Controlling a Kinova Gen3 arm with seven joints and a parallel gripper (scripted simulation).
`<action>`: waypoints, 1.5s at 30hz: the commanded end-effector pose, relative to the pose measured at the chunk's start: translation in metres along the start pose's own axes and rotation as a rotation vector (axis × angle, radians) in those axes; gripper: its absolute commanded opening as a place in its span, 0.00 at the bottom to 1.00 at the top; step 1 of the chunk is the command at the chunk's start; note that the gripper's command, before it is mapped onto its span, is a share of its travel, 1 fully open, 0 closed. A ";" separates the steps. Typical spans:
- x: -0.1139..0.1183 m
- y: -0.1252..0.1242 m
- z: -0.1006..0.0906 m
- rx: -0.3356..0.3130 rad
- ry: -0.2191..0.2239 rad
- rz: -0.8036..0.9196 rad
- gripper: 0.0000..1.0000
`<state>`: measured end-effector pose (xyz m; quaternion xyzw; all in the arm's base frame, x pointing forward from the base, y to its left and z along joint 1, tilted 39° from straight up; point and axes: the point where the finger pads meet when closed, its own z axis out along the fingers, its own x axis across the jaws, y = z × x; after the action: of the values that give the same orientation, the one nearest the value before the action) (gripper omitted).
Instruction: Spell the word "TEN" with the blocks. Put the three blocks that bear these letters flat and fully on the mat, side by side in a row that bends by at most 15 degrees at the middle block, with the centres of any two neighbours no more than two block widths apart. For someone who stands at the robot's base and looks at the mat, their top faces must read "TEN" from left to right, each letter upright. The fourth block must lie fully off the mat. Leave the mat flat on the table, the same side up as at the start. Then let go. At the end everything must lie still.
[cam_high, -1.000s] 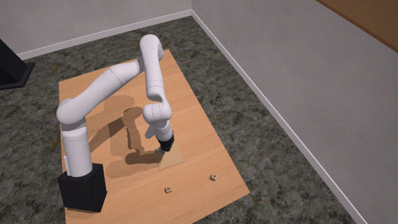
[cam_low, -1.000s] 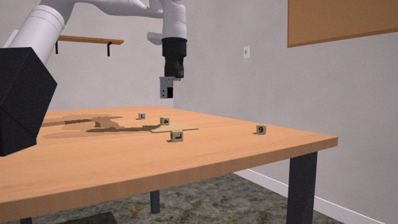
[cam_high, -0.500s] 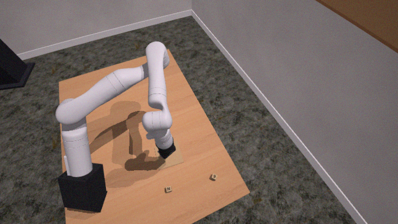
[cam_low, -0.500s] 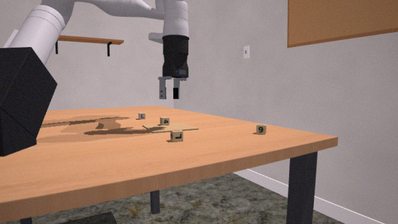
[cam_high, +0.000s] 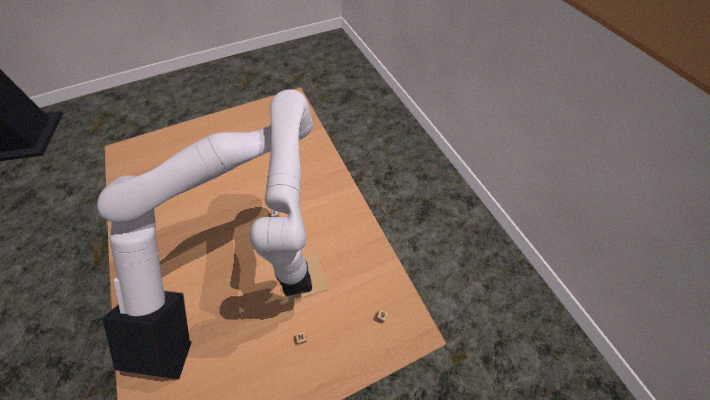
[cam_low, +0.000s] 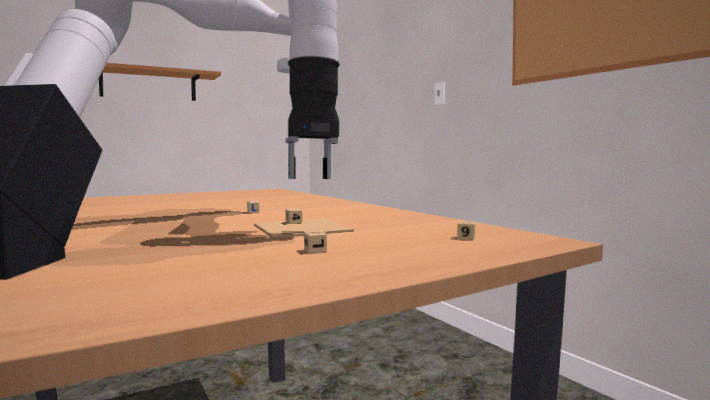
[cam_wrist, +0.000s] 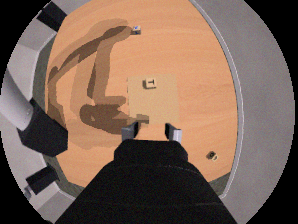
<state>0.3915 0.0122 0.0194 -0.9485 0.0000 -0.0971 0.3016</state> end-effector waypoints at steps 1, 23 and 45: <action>-0.002 0.012 0.000 -0.004 -0.001 0.092 1.00; -0.007 0.073 0.005 0.012 -0.001 0.867 1.00; -0.018 0.114 0.008 0.034 -0.005 1.366 1.00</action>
<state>0.3847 -0.0706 -0.0524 -0.7382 0.5872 0.1140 0.3119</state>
